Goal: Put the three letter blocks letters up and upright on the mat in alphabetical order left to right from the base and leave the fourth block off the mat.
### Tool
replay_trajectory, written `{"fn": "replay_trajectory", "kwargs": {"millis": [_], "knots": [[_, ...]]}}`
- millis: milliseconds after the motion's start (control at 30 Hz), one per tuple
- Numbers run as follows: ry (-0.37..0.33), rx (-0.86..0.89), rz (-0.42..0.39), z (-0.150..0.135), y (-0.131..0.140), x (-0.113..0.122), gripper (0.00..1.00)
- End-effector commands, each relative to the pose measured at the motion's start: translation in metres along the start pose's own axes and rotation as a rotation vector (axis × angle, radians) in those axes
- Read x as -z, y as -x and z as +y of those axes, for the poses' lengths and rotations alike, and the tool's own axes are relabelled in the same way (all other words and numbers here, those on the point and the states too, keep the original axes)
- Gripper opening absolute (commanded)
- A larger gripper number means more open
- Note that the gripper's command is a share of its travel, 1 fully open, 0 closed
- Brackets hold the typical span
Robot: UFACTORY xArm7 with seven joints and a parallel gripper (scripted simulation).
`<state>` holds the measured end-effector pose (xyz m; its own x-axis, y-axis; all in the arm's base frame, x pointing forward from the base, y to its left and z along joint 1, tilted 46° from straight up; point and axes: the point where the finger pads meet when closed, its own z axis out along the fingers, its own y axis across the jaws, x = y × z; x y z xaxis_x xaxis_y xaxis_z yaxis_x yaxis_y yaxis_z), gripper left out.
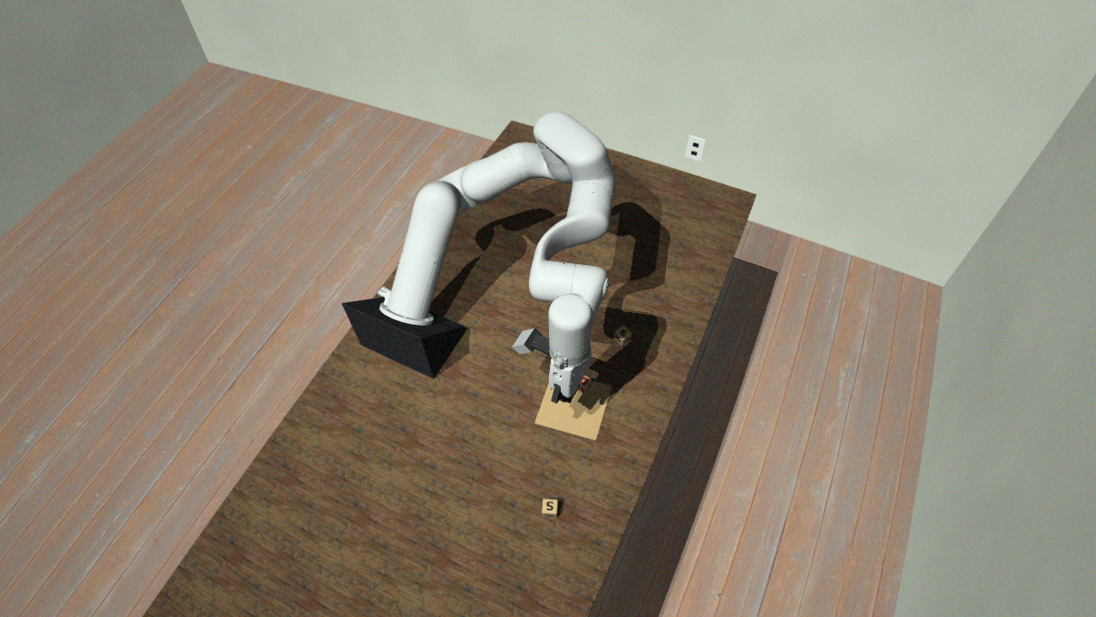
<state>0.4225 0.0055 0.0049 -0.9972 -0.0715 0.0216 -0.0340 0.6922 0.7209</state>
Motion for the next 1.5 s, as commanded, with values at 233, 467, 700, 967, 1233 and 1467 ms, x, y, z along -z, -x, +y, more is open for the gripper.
{"fn": "replay_trajectory", "kwargs": {"millis": [233, 467, 700, 967, 1233, 1467], "knots": [[-0.003, -0.328, -0.002, -0.005, 0.001, 0.002, 0.27], [-0.003, -0.610, -0.002, -0.009, 0.001, 0.002, 0.27], [-0.004, -0.873, -0.003, -0.013, 0.002, 0.003, 0.27], [-0.004, -1.117, -0.004, -0.017, 0.002, 0.003, 0.27], [-0.004, -1.410, -0.005, -0.021, 0.002, 0.003, 0.27], [-0.005, -1.501, -0.005, -0.022, 0.002, 0.003, 0.27]]}}
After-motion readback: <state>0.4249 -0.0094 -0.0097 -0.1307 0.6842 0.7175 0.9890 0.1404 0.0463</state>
